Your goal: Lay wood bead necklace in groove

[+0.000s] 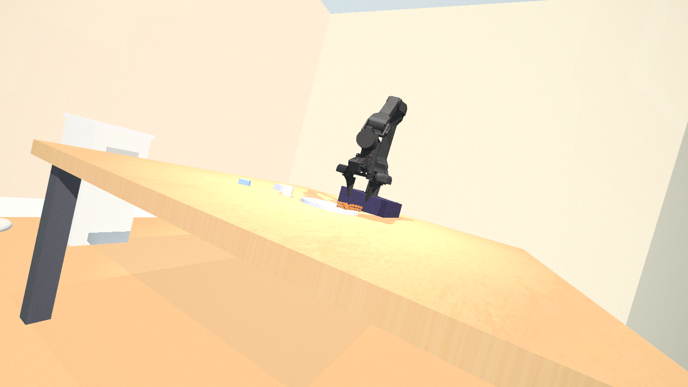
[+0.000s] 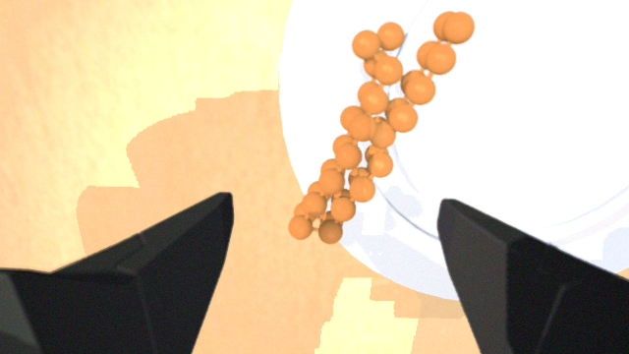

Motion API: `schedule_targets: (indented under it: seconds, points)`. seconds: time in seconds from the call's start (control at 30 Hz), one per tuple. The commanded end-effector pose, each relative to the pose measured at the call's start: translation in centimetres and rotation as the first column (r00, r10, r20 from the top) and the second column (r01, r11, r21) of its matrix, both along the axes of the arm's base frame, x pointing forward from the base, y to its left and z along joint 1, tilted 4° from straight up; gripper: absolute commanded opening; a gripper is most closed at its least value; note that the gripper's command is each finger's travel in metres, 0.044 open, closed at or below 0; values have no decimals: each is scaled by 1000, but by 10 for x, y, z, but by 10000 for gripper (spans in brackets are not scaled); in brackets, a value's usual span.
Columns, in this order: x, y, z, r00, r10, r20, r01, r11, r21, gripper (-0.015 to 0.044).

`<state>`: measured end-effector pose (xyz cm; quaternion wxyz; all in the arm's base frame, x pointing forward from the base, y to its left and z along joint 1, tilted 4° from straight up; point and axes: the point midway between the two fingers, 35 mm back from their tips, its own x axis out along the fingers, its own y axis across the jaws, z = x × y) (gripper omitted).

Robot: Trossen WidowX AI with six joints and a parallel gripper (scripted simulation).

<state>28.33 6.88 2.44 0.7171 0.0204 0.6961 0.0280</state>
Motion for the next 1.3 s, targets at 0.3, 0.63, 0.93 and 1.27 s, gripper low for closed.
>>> schedule_targets:
  seconds: [0.3,0.63,0.93,1.27]
  points:
    - [-1,2,-19,1000,4,-4,-4,1000,1,310]
    - [-2,2,-31,1000,7,-8,-7,1000,2,310]
    - [-1,2,-29,1000,7,-7,-7,1000,-1,100]
    - [-1,2,-29,1000,7,-7,-7,1000,-1,0]
